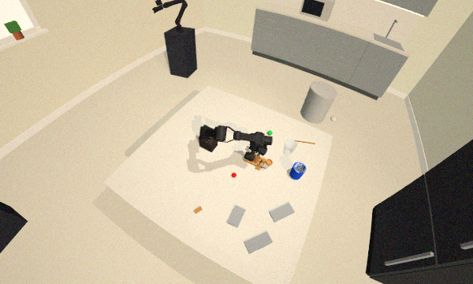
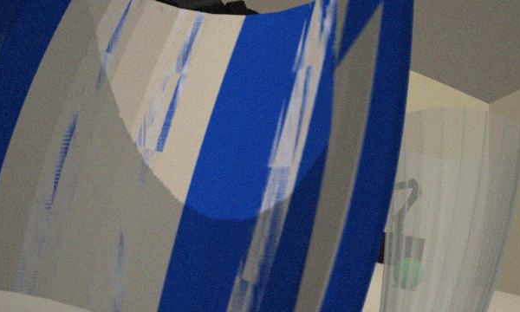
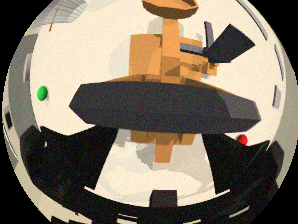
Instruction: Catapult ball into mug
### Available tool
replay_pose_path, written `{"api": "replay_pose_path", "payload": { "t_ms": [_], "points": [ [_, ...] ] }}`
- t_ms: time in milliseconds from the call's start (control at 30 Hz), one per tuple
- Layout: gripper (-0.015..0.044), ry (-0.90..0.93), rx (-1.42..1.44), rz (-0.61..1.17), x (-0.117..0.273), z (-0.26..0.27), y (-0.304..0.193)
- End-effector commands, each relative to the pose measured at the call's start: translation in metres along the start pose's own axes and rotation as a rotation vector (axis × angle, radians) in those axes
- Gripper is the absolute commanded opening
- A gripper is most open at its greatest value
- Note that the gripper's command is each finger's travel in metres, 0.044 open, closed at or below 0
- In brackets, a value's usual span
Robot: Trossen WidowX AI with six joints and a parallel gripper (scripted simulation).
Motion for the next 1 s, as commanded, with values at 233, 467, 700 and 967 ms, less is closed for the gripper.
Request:
{"api": "replay_pose_path", "payload": {
  "t_ms": [233, 467, 700, 967],
  "points": [
    [0.0335, -0.001, 0.0, 0.001, -0.006, -0.001, 0.0],
    [0.0151, -0.001, 0.0, 0.001, -0.006, -0.001, 0.0],
    [0.0085, -0.001, 0.0, 0.001, -0.003, 0.0, 0.0],
    [0.0, 0.0, -0.003, 0.002, 0.044, 0.0, -0.001]
  ]
}}
Point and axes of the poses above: the point midway between the two fingers, 35 mm back from their tips, its own x axis back along the fingers, its own z axis across the jaws, y = z × x, the point moved 8 cm from there along x, back along the fingers, and after that the axes turned 11 degrees about -x, right-handed, at the moved point
